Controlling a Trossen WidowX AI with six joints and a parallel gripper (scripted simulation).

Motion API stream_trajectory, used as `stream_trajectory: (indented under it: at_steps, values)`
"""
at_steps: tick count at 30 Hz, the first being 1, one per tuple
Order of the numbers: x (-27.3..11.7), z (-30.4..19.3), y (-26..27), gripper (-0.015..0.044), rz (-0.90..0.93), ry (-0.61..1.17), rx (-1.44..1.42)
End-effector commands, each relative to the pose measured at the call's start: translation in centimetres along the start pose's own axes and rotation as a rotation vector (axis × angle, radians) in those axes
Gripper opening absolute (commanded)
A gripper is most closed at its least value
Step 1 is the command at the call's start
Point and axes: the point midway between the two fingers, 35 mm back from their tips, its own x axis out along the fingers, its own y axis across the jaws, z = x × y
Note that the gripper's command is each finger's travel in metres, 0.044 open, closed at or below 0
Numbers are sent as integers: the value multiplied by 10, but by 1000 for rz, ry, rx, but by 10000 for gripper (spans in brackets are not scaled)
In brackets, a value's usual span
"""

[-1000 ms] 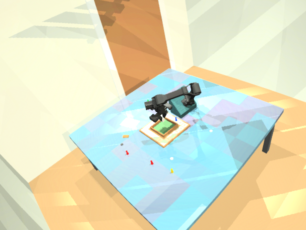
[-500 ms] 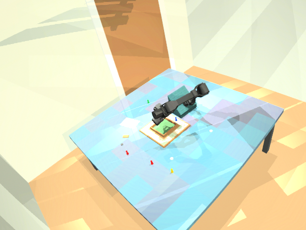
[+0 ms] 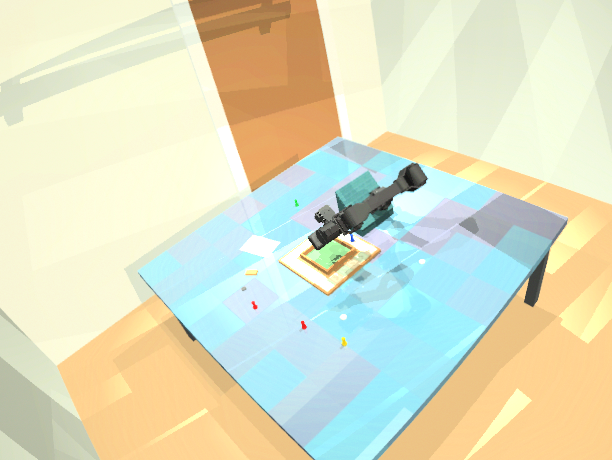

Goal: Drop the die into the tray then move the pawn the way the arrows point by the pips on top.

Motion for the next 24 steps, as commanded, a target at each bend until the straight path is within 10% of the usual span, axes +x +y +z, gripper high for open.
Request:
stream_trajectory:
  at_steps: [1, 14, 24]
  values:
    - [-9, 1, 2, 0, 5, -5, 3]
    - [-9, 1, 2, 0, 13, -2, 1]
    - [-15, 7, 2, 262, 11, -3, 1]
